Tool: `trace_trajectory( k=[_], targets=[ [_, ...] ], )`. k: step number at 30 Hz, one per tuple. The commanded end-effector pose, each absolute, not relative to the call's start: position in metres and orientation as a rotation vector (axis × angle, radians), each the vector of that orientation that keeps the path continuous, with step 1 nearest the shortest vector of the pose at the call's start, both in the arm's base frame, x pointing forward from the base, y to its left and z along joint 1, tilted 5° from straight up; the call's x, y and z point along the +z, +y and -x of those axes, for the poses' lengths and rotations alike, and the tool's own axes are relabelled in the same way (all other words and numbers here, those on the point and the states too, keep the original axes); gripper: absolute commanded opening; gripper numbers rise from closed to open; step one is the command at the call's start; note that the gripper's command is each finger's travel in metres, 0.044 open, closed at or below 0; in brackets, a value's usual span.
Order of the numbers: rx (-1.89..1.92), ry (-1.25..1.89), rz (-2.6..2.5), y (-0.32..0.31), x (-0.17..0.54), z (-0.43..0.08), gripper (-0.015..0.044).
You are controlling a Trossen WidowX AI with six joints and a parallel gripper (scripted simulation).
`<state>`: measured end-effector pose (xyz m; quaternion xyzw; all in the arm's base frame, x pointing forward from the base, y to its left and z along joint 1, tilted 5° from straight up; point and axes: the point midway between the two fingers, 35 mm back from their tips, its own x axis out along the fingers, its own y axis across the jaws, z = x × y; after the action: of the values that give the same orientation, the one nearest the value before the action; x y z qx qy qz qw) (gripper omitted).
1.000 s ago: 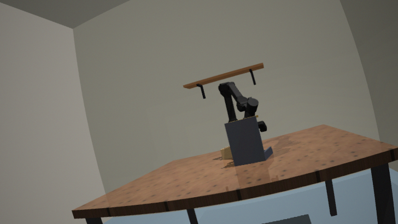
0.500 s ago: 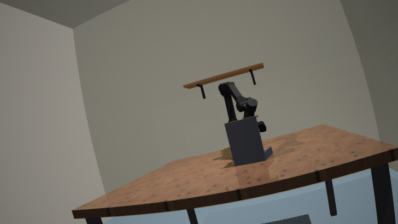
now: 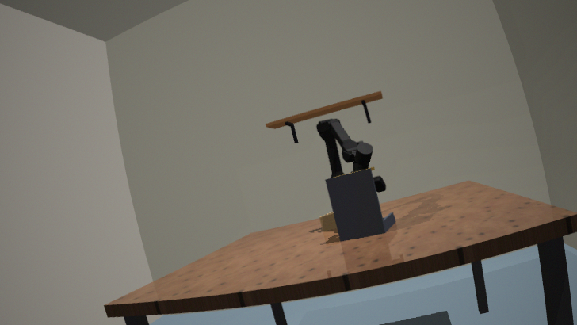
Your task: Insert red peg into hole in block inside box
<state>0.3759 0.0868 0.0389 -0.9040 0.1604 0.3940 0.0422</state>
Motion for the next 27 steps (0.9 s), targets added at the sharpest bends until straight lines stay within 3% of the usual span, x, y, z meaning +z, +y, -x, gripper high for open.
trace_trajectory(
  k=[1, 27],
  targets=[
    [1.198, 0.480, 2.768, 0.0881, 0.0406, -0.3796, 0.0000],
    [1.197, 0.480, 2.768, 0.0910, 0.0404, -0.3887, 0.0000]
  ],
)
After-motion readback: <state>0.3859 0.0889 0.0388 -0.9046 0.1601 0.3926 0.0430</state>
